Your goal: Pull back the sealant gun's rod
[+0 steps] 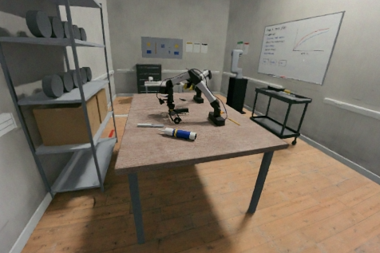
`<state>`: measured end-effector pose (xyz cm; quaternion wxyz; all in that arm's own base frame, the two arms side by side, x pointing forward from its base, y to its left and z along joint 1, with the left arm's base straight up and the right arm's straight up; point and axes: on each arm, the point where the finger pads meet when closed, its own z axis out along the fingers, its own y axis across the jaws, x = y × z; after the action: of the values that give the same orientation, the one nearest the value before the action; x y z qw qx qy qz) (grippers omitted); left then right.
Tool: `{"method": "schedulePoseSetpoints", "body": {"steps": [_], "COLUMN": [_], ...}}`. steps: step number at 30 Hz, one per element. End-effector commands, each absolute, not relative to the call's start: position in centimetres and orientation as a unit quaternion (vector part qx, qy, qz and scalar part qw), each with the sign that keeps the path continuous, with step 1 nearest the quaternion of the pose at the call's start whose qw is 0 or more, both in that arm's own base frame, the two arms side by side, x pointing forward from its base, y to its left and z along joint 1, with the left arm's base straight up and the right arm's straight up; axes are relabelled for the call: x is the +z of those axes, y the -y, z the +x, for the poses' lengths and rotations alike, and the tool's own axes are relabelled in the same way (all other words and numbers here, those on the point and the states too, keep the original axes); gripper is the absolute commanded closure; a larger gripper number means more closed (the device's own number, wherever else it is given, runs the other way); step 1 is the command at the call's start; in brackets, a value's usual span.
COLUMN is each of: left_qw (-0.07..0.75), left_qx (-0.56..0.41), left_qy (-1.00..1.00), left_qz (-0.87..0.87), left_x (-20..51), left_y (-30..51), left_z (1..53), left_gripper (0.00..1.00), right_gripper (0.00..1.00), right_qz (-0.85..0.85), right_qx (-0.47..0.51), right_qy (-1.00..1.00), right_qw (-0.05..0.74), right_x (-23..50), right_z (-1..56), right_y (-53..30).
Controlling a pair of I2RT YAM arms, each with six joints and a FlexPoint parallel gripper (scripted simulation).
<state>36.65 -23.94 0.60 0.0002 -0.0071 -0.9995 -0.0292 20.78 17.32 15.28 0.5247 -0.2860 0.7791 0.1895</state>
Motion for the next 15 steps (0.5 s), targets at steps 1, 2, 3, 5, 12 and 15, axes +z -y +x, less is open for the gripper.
{"method": "schedulePoseSetpoints", "body": {"steps": [1,2,3,5,12,15], "left_qw": [0.004,0.004,0.004,0.004,0.003,-0.002], "left_qx": [-0.035,-0.035,-0.035,-0.035,-0.035,-0.032], "left_qy": [0.999,0.999,0.999,0.999,0.999,0.999], "left_qz": [-0.009,-0.009,-0.009,-0.009,-0.008,-0.008], "left_x": [-1.1,-1.3,-1.4,-1.7,-2.4,-2.3], "left_y": [23.7,23.7,23.7,23.7,23.6,23.8], "left_z": [36.8,36.8,36.8,36.8,36.9,37.2], "left_gripper": [0.00,0.00,0.00,0.00,0.00,0.16], "right_gripper": [0.34,0.34,0.34,0.34,0.34,0.34], "right_qz": [-0.283,-0.283,-0.283,-0.283,-0.283,-0.283], "right_qx": [0.193,0.193,0.193,0.193,0.193,0.193], "right_qy": [-0.776,-0.776,-0.776,-0.776,-0.776,-0.776], "right_qw": [0.530,0.530,0.530,0.530,0.530,0.530], "right_x": [15.3,15.3,15.3,15.3,15.3,15.3], "right_z": [20.8,20.8,20.8,20.8,20.8,20.8], "right_y": [-17.5,-17.5,-17.5,-17.5,-17.5,-17.5]}}
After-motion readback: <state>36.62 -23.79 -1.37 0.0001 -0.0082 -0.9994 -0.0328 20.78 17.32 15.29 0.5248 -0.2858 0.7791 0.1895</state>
